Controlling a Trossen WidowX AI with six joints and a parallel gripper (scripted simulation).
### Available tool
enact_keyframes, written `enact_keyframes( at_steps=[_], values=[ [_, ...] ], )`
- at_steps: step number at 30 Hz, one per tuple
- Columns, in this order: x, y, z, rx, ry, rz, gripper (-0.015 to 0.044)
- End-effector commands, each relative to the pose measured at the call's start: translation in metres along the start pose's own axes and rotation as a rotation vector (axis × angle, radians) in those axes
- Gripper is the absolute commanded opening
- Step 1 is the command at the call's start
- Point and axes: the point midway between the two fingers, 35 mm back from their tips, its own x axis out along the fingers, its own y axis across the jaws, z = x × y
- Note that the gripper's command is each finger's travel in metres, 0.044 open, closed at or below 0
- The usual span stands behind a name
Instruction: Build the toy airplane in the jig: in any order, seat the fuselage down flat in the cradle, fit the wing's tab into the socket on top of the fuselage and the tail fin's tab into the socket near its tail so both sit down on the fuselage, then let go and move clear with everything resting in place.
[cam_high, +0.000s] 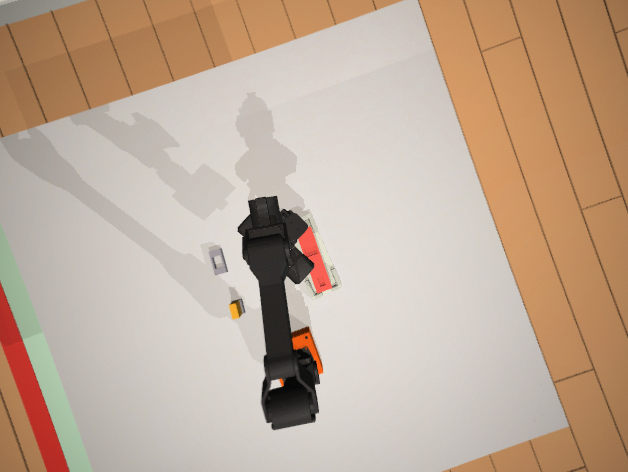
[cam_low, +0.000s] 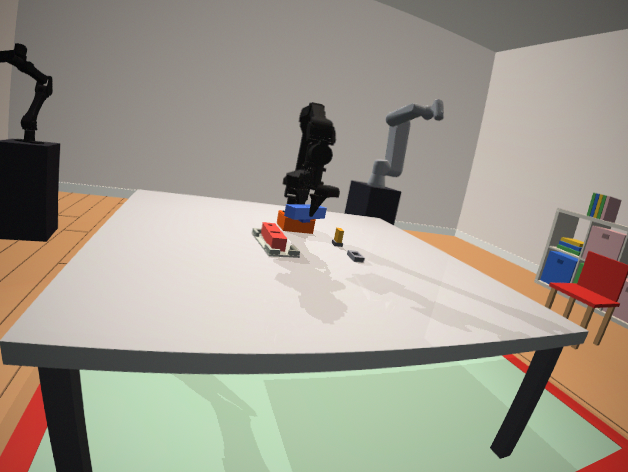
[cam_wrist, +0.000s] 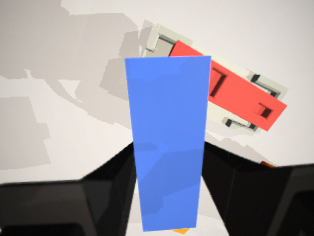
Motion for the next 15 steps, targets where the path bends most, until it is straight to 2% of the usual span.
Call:
enact_keyframes(
  at_steps=[1, 15],
  values=[
    [0.003, -0.012, 0.008, 0.088, -0.002, -0.003, 0.0],
    [0.011, -0.048, 0.032, 0.34, -0.006, -0.006, 0.0]
  ],
)
